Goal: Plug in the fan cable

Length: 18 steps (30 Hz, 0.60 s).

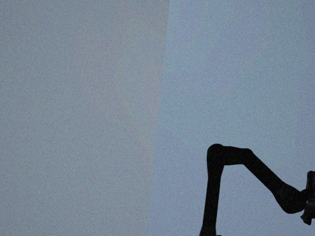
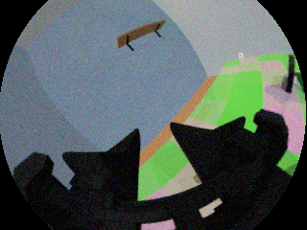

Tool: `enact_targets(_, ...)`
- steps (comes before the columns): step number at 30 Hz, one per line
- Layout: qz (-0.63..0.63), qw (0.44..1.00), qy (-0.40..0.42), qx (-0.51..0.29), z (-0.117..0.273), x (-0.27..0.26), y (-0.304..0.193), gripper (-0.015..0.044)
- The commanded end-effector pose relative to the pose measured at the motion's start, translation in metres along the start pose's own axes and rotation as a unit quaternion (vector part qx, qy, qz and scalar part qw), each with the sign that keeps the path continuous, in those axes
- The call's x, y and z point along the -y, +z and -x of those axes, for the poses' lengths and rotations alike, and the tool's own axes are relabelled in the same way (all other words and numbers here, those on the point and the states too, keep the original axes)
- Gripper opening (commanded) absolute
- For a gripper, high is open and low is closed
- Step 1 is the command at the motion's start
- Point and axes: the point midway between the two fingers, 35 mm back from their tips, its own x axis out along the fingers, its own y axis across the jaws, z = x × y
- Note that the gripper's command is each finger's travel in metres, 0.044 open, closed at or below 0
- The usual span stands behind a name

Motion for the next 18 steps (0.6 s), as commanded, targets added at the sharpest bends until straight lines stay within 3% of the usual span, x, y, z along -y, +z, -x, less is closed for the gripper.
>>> enact_targets(1,0.013,0.997,-0.069,0.017,-0.035,0.051,0.038,0.021)
enact_targets(10,0.019,0.98,-0.194,0.028,-0.068,0.157,0.103,0.021)
enact_targets(18,-0.006,0.942,-0.335,0.013,-0.058,0.28,0.165,0.021)
